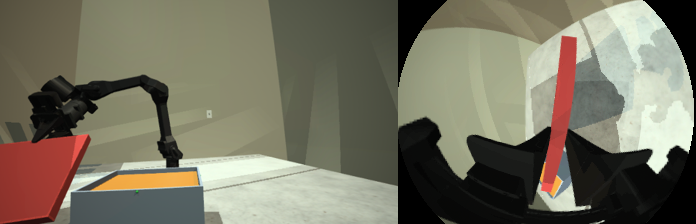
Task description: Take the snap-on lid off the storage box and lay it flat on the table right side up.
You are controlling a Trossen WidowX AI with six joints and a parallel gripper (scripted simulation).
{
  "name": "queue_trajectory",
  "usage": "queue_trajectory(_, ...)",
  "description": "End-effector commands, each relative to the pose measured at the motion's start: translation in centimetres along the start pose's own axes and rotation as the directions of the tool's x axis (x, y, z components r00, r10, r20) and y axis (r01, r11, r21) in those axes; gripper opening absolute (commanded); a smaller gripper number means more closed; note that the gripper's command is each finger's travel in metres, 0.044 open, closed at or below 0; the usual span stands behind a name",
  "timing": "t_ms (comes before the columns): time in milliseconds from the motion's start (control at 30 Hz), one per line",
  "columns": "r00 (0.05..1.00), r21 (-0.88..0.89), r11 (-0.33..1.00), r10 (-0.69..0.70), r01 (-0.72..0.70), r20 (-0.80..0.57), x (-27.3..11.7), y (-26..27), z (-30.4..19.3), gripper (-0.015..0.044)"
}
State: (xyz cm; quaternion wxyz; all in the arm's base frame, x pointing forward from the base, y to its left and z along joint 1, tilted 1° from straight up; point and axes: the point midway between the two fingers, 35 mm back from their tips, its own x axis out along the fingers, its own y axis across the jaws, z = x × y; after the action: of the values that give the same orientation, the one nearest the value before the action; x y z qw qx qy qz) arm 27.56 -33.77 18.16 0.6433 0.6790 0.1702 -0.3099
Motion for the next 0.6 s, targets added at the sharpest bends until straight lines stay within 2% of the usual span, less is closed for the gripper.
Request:
queue_trajectory(0,1.0,0.0,1.0,0.004,-0.004,-0.007,0.3,-0.3,-0.1,0.0)
queue_trajectory(567,1.0,0.0,1.0,0.004,-0.004,-0.007,1.2,-1.3,-0.1,0.0)
